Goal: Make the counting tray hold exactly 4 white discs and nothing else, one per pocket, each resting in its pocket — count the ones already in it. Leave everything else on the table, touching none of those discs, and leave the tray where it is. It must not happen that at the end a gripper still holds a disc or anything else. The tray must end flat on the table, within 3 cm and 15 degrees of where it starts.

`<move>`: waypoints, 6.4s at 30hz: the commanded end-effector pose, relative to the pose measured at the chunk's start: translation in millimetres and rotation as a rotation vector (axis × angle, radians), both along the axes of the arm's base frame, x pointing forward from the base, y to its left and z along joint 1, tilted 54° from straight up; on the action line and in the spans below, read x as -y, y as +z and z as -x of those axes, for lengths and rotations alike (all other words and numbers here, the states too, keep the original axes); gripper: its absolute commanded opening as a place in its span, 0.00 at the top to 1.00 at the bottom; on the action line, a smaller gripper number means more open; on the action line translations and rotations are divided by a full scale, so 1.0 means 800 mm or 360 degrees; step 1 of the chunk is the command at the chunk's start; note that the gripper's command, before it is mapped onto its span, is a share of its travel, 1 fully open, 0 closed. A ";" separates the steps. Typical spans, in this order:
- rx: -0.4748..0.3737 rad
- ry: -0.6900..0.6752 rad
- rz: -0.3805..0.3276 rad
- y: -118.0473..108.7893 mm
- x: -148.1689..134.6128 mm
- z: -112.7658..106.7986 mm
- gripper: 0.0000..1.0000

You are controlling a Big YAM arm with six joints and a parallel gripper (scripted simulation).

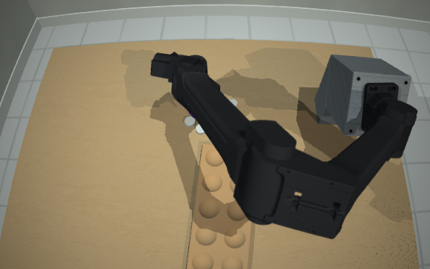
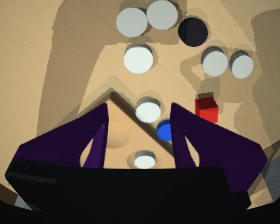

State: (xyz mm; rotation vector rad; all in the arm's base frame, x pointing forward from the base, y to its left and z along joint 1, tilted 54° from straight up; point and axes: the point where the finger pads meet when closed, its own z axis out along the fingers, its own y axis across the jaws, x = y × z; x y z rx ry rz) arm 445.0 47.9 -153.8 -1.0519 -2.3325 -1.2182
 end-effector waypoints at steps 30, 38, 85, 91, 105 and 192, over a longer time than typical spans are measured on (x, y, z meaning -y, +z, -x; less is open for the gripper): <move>-0.0003 -0.0003 -0.0001 -0.014 -0.017 -0.004 0.55; -0.0013 -0.0003 -0.0002 -0.022 -0.027 -0.001 0.55; -0.0004 -0.0002 0.0000 -0.067 -0.089 -0.009 0.55; -0.0001 -0.0002 -0.0001 -0.071 -0.095 -0.010 0.55; 0.0001 -0.0002 -0.0001 -0.076 -0.102 -0.011 0.55; 0.0031 -0.0050 0.0001 -0.027 -0.034 -0.015 1.00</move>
